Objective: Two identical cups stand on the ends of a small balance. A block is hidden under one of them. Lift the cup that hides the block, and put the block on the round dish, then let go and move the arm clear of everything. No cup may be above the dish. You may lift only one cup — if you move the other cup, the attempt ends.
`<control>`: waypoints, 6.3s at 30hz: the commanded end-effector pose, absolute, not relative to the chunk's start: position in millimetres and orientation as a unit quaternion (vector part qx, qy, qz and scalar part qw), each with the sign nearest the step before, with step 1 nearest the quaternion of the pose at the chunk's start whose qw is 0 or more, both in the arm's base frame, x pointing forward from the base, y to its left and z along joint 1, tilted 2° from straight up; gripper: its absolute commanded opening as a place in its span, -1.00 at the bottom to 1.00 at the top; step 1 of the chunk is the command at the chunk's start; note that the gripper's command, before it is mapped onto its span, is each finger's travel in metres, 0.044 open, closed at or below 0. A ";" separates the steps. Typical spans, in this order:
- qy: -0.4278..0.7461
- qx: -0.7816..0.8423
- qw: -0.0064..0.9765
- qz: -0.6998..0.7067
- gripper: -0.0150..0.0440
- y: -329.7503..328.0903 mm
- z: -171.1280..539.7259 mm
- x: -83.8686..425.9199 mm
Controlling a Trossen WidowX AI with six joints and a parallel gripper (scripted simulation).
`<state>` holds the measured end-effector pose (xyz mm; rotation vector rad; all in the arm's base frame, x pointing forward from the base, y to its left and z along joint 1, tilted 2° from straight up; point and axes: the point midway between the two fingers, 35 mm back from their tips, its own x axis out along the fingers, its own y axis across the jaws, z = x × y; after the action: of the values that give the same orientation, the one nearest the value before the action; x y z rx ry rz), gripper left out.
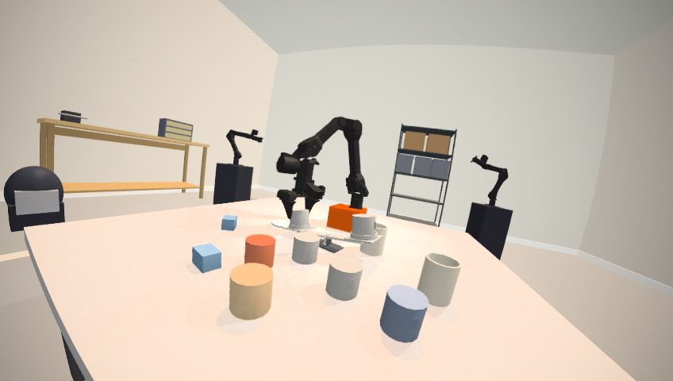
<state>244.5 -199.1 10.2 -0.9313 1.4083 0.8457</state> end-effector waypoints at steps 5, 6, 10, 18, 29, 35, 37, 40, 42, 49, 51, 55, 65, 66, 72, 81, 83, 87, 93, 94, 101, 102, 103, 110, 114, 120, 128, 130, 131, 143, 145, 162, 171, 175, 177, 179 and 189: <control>0.603 -0.397 0.586 0.368 1.00 -196.7 -4.5 241.8; 0.603 -0.397 0.586 0.368 1.00 -196.7 -5.7 241.7; 0.603 -0.397 0.586 0.368 0.82 -196.7 -6.7 241.6; 0.603 -0.397 0.586 0.368 0.57 -196.7 -6.7 241.6; 0.603 -0.397 0.586 0.368 -0.34 -197.5 0.9 243.1; 0.603 -0.397 0.586 0.368 -0.49 -198.1 8.0 244.4; 0.603 -0.397 0.586 0.368 -0.49 -198.3 10.4 244.8; 0.603 -0.397 0.586 0.368 -0.49 -198.5 14.1 245.3; 0.603 -0.397 0.586 0.368 -0.49 -198.7 16.5 245.6; 0.603 -0.397 0.586 0.368 -0.49 -199.1 25.0 246.7; 0.603 -0.397 0.586 0.368 -0.49 -199.2 27.5 246.9; 0.603 -0.397 0.586 0.368 -0.49 -199.3 32.4 247.4; 0.603 -0.397 0.586 0.368 -0.49 -199.3 44.9 248.2; 0.603 -0.398 0.586 0.368 -0.49 -199.3 46.2 248.3; 0.603 -0.398 0.586 0.368 -0.49 -199.1 53.7 248.5; 0.603 -0.398 0.586 0.368 -0.49 -198.6 65.2 248.5; 0.603 -0.398 0.586 0.368 -0.49 -198.4 67.7 248.5; 0.602 -0.398 0.586 0.368 -0.49 -198.1 72.8 248.3; 0.602 -0.398 0.586 0.368 -0.49 -197.4 80.5 247.9; 0.602 -0.398 0.586 0.368 -0.49 -197.3 81.8 247.8; 0.602 -0.397 0.586 0.368 -0.49 -196.4 90.8 247.1; 0.602 -0.397 0.586 0.368 -0.49 -196.2 92.1 247.0; 0.602 -0.397 0.586 0.368 -0.49 -196.1 93.4 246.9; 0.602 -0.397 0.586 0.368 -0.49 -194.9 102.4 245.9; 0.602 -0.397 0.586 0.368 -0.49 -194.1 107.6 245.2; 0.602 -0.397 0.586 0.368 -0.49 -192.9 115.3 244.0; 0.603 -0.397 0.586 0.368 -0.49 -191.2 124.7 242.3; 0.602 -0.394 0.585 0.375 -0.49 -189.8 118.6 241.4; 0.602 -0.394 0.585 0.375 -0.49 -189.8 118.6 241.4; 0.602 -0.394 0.585 0.375 -0.49 -189.8 118.6 241.4; 0.602 -0.394 0.585 0.375 -0.49 -189.8 118.6 241.4; 0.602 -0.394 0.585 0.375 -0.49 -189.8 118.6 241.4; 0.602 -0.394 0.585 0.375 -0.49 -189.8 118.6 241.4; 0.602 -0.394 0.585 0.375 -0.49 -189.8 118.6 241.4; 0.602 -0.394 0.585 0.375 -0.49 -189.8 118.6 241.4; 0.602 -0.394 0.585 0.375 -0.49 -189.8 118.6 241.4; 0.602 -0.395 0.585 0.373 -0.49 -219.2 103.7 218.5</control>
<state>233.1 -205.0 112.9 -0.9324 1.3995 0.8697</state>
